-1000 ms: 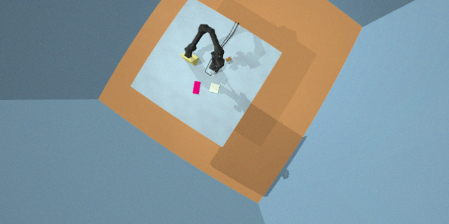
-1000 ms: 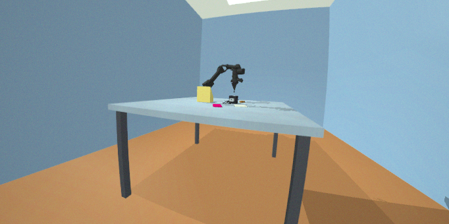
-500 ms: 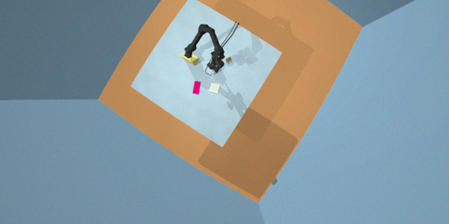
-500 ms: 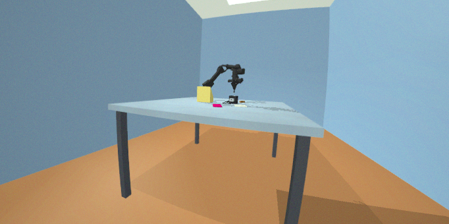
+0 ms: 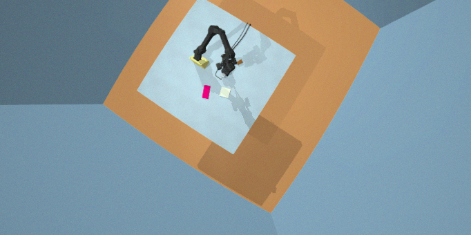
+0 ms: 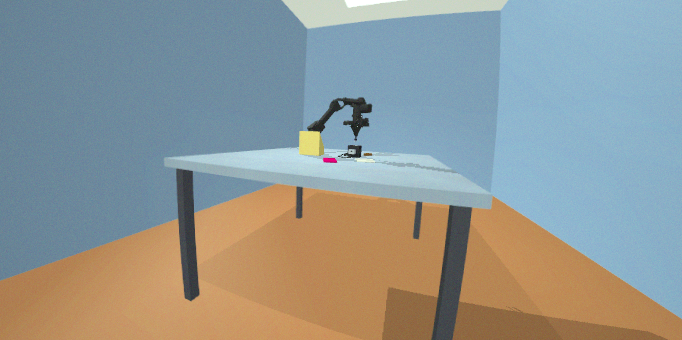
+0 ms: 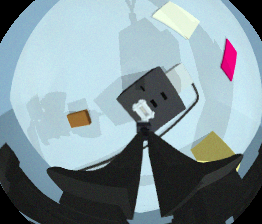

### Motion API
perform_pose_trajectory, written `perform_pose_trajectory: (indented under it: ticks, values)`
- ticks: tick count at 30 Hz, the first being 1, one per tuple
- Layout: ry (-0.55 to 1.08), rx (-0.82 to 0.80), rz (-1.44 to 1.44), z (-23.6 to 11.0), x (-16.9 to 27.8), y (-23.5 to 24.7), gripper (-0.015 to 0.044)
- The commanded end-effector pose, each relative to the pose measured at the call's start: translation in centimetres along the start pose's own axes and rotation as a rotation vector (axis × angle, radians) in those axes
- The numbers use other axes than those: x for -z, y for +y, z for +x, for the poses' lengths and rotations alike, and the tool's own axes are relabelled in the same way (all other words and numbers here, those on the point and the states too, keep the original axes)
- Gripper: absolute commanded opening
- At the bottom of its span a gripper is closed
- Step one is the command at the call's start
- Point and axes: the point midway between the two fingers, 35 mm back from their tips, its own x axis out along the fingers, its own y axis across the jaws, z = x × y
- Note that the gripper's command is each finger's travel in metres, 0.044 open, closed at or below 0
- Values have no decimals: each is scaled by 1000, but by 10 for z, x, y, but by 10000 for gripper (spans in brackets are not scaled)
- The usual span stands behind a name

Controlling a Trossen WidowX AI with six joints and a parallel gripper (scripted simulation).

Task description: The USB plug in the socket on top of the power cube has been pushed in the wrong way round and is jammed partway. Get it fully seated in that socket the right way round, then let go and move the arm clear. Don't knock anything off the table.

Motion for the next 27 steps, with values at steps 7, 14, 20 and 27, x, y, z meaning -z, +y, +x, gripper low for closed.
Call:
perform_pose_trajectory:
  ticks: [7, 14, 20, 27]
  values:
    - [0, 0, 267, 1, 0, -1, 0]
    - [0, 1, 450, 1, 0, -1, 0]
    - [0, 1, 608, 1, 0, -1, 0]
    - [0, 1, 791, 1, 0, -1, 0]
